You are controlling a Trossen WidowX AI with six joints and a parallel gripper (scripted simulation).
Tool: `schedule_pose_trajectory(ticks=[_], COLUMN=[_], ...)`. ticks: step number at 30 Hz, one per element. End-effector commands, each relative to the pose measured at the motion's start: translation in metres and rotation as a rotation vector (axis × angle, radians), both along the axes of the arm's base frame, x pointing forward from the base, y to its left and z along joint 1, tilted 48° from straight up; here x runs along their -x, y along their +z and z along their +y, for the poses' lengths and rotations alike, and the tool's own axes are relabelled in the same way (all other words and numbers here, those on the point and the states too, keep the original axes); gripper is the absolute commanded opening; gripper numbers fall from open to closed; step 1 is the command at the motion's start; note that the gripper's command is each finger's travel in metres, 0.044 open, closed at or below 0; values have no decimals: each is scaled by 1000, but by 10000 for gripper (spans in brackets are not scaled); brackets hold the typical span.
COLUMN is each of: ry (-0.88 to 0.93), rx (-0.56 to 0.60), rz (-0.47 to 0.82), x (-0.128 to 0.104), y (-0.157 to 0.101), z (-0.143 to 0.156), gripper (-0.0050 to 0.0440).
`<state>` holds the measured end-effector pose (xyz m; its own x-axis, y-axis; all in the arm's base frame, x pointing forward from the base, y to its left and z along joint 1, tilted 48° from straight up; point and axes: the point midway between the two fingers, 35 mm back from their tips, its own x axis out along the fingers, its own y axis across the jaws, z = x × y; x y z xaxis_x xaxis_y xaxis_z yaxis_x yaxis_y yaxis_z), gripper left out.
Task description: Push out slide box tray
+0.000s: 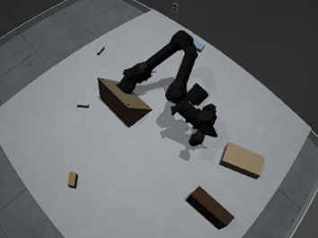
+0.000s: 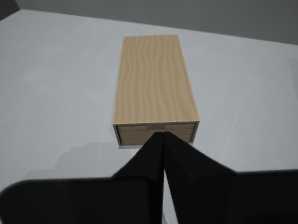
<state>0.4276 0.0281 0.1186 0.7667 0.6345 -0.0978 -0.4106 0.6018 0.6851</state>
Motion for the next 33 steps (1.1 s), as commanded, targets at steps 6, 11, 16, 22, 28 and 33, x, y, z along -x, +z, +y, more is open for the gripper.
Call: schedule_pose_trajectory(ticks=[6, 11, 16, 22, 28, 33], ry=[1, 1, -9, -76, -204, -257], rx=[2, 2, 6, 18, 29, 27], rz=[-16, -16, -7, 56, 194, 257], x=[-2, -2, -6, -22, -36, -34], y=[6, 6, 0, -33, -112, -151], z=[0, 0, -6, -39, -113, -144], gripper=[-50, -50, -50, -50, -50, -50])
